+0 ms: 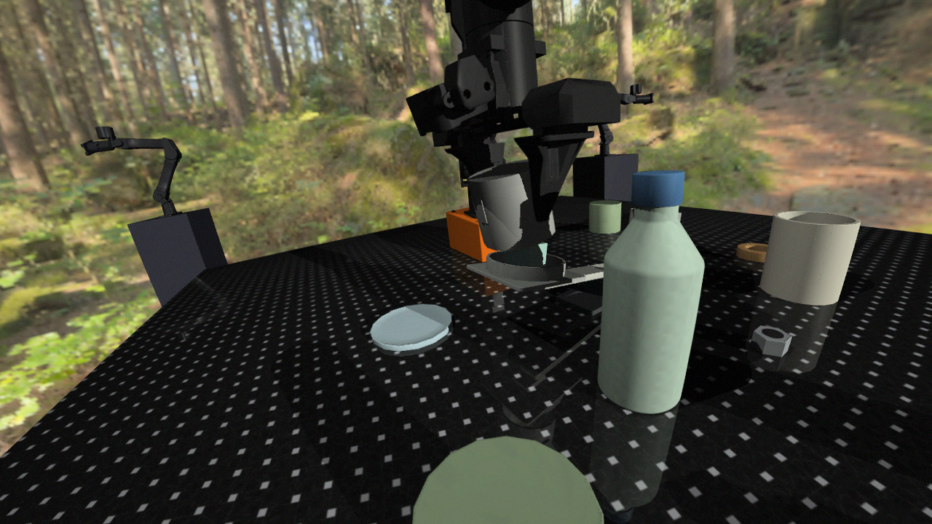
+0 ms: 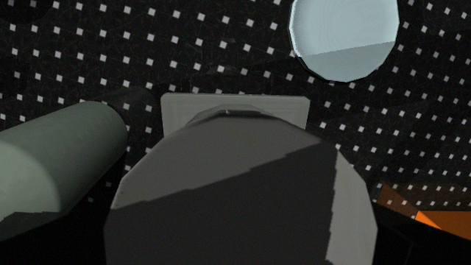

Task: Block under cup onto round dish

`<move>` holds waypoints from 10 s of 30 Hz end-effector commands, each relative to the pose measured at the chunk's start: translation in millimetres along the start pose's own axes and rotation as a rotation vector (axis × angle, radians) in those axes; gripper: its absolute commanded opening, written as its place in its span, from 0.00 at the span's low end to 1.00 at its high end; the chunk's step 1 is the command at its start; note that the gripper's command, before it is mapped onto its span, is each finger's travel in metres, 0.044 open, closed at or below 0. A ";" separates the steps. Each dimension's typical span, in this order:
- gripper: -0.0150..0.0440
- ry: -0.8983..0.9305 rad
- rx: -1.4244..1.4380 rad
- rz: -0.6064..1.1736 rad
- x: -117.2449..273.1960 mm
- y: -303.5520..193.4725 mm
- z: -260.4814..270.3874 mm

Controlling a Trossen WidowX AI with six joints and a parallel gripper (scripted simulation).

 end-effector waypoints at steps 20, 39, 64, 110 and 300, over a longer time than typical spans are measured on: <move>0.25 0.014 0.001 -0.012 35.3 -1.6 -3.2; 0.25 0.000 -0.002 0.000 38.2 -2.8 -5.2; 0.25 0.000 -0.002 0.000 38.2 -2.8 -5.2; 0.25 -0.002 0.001 -0.017 -34.7 123.4 -147.2; 0.25 0.005 0.198 -0.020 -80.0 96.0 -94.9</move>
Point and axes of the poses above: the point midway between the two fingers, 35 mm back from their tips, its own x axis back along the fingers, its own z axis across the jaws, y = z × x, the point moved 10 cm from there along x, back along the fingers, and after that the axes turned 5 degrees about -x, right-handed, at the moved point
